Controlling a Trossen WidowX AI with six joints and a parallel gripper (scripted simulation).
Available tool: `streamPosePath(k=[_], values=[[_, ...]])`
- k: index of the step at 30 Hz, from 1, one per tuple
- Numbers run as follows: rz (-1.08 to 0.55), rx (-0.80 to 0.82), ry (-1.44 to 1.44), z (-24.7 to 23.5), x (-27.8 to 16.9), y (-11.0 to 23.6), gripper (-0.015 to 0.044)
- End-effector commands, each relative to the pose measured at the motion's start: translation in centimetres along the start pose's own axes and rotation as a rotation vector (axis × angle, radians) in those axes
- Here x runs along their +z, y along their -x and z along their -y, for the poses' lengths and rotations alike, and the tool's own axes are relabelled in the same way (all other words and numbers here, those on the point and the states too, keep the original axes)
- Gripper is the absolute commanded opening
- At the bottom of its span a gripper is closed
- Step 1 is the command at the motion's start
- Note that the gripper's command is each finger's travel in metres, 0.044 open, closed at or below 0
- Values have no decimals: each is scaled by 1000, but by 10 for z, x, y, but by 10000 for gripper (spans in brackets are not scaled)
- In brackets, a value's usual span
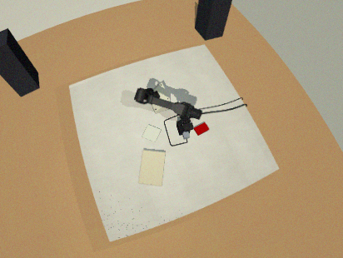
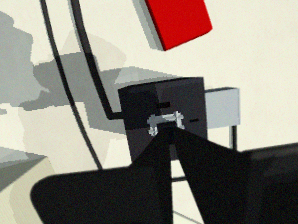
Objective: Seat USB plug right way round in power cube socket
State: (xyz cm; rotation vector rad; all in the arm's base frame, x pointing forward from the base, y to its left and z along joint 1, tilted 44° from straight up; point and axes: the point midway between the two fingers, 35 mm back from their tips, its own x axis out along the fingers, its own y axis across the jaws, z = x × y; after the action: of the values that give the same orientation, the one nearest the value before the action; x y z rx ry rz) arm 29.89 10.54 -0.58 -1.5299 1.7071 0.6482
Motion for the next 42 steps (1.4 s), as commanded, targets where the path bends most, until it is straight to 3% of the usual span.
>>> streamPosePath(k=[1,42], values=[[0,-2,3,0,0,0,0],[-1,-2,3,0,-1,-5,0]])
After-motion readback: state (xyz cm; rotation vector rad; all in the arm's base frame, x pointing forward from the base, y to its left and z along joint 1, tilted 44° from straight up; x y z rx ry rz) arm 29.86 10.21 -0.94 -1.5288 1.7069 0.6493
